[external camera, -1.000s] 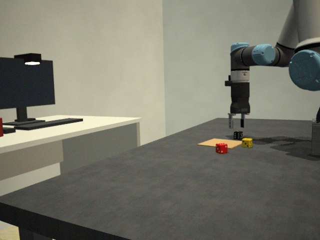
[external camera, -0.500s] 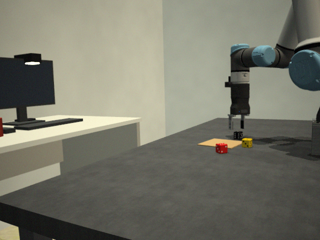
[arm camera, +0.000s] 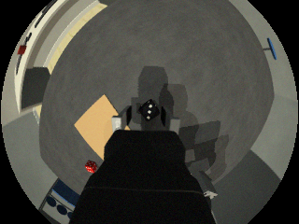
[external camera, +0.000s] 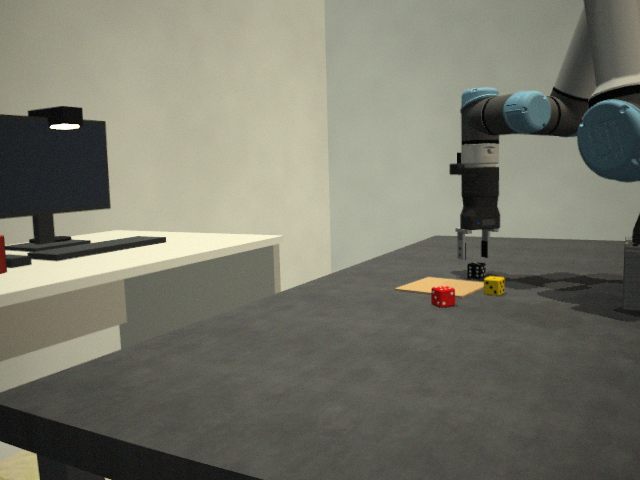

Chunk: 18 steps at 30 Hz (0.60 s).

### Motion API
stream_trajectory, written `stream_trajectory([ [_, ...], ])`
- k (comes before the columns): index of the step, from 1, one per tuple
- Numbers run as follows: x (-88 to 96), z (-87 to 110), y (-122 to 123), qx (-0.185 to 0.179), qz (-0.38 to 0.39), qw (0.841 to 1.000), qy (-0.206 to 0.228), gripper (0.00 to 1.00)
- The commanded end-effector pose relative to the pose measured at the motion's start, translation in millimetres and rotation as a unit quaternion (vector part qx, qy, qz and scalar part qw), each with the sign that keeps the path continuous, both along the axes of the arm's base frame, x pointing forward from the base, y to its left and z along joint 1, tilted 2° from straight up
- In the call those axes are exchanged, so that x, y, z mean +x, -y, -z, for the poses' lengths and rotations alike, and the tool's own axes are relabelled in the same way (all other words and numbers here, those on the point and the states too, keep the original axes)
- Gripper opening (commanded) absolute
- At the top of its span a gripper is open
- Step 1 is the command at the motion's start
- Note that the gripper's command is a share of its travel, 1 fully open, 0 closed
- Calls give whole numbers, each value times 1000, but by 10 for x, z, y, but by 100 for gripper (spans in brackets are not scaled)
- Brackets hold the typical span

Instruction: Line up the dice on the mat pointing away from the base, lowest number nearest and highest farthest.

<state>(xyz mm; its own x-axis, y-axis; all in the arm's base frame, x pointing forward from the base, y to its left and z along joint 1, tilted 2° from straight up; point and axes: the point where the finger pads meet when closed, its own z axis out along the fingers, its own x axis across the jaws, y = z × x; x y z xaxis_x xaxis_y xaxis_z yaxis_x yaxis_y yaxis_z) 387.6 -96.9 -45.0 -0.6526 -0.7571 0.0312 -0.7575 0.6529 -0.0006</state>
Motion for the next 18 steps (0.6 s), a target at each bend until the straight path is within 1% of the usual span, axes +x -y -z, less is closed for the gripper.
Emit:
stream_trajectory([
  [1,4,-3,2,0,0,1000,1,100],
  [13,1,-3,-3,0,0,1000,1,100],
  [18,-40,-2,-80,0,0,1000,1,100],
])
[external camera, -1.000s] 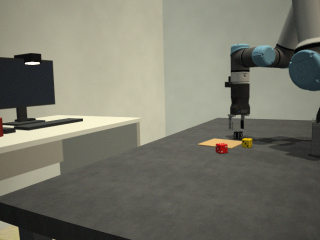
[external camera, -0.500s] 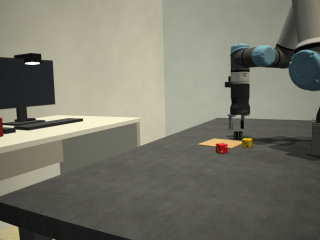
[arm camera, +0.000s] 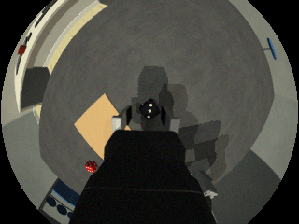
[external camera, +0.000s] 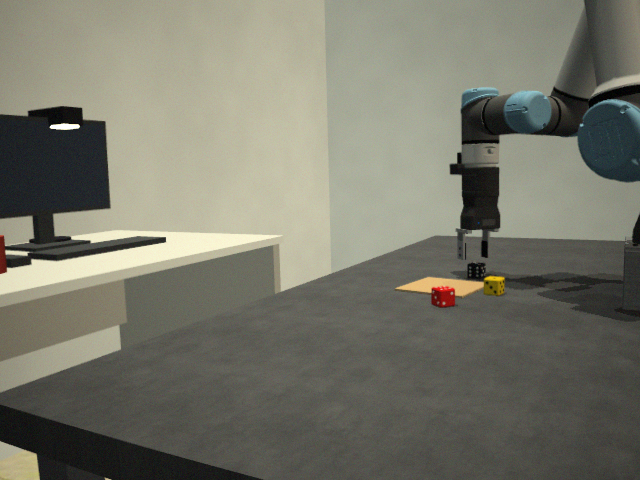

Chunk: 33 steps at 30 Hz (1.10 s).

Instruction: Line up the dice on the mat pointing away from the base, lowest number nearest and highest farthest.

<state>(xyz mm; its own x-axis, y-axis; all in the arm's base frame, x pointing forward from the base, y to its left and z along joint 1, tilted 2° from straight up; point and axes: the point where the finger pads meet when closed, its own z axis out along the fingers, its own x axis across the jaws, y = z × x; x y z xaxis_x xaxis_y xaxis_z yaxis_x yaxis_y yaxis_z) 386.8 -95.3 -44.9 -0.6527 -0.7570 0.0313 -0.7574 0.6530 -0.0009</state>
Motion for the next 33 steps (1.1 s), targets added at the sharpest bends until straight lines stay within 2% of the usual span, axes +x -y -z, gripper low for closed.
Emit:
stream_trajectory([
  [1,-49,-1,-95,0,0,1000,0,100],
  [3,-49,-1,-95,0,0,1000,0,100],
  [6,-118,0,-223,0,0,1000,0,100],
  [18,-516,11,-964,0,0,1000,0,100],
  [20,-516,11,-964,0,0,1000,0,100],
  [27,-693,16,-1292,0,0,1000,0,100],
  [33,-771,18,-1437,0,0,1000,0,100],
])
